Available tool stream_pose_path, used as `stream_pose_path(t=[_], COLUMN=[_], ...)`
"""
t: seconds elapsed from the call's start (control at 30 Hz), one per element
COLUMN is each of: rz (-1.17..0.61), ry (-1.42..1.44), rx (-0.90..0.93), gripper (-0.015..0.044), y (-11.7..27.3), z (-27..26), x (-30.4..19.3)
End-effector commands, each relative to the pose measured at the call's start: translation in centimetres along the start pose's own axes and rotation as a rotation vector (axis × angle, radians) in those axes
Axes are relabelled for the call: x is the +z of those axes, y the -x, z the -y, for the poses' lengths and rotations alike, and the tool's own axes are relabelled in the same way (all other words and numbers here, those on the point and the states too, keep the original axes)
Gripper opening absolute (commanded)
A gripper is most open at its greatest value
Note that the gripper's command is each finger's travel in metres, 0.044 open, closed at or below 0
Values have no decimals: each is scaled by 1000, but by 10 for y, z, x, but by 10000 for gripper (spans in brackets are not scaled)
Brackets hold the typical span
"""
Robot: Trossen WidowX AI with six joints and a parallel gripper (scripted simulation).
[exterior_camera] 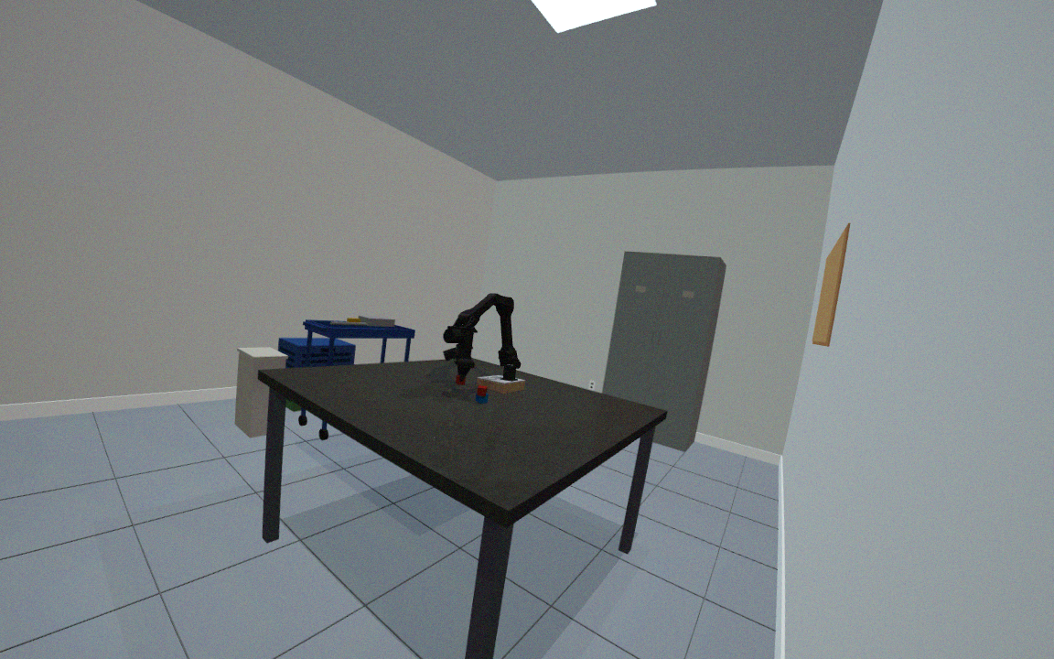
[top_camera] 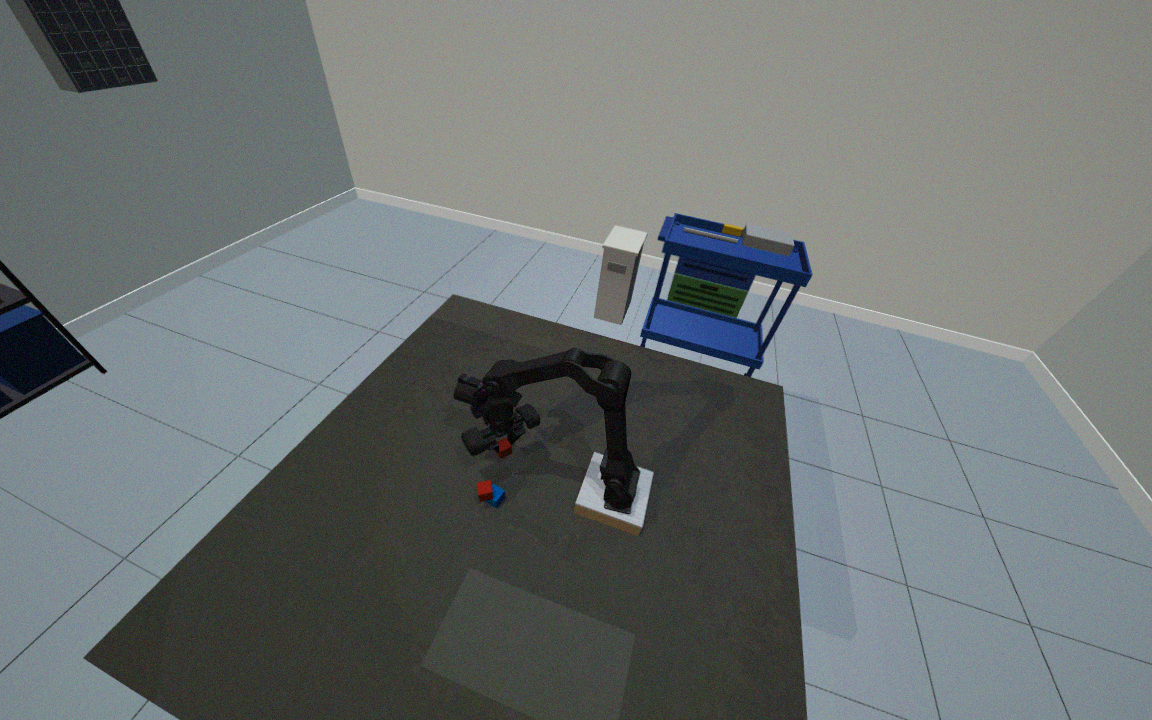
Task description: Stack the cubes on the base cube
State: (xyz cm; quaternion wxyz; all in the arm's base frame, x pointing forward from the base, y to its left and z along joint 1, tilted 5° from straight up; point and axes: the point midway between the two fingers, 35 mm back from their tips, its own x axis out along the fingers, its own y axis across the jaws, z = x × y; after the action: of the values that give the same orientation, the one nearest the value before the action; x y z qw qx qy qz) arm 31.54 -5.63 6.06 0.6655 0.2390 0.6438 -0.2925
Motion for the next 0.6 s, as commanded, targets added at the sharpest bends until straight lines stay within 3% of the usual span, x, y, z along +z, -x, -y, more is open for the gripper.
stream_pose_path(t=[0.0, 0.57], rz=[2, 1], ry=[-4, 2], rx=[0, 0], gripper=[105, 105], y=[11, 57], z=[0, 3], x=[0, -5])
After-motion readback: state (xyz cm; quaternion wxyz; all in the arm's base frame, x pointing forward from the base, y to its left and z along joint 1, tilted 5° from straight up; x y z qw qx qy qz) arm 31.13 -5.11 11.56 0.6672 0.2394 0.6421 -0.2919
